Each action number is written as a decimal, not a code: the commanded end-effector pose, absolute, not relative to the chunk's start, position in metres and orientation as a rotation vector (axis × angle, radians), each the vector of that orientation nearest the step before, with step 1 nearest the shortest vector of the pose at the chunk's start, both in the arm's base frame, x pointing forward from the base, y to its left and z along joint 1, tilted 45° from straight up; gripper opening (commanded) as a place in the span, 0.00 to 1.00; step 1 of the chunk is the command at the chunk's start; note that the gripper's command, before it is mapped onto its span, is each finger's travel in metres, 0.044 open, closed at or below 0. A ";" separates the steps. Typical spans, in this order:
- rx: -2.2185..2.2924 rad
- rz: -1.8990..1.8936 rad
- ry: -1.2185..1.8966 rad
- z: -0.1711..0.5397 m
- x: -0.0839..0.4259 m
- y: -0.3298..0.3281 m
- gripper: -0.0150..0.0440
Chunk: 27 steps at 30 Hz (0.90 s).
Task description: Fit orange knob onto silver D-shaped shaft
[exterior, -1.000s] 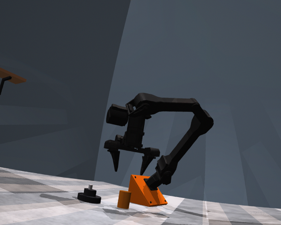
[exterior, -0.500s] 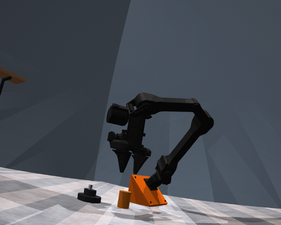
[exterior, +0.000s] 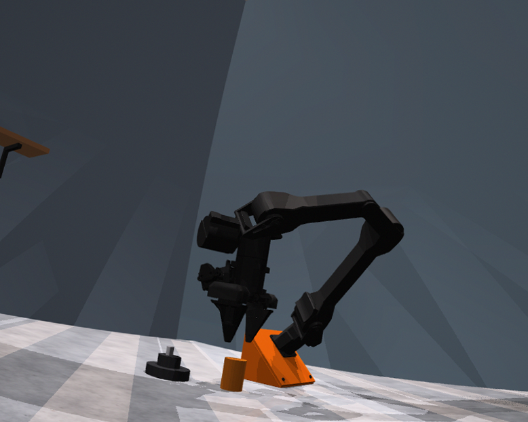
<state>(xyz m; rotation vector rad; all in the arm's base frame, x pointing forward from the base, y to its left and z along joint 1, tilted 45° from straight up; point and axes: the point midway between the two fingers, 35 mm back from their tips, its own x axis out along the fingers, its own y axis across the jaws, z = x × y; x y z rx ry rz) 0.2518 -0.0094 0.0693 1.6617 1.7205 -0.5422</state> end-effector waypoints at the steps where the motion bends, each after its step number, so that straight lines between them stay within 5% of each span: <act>1: 1.668 -0.539 1.719 0.061 0.252 0.000 1.00; 27: 1.667 -0.540 1.717 0.032 0.256 0.027 1.00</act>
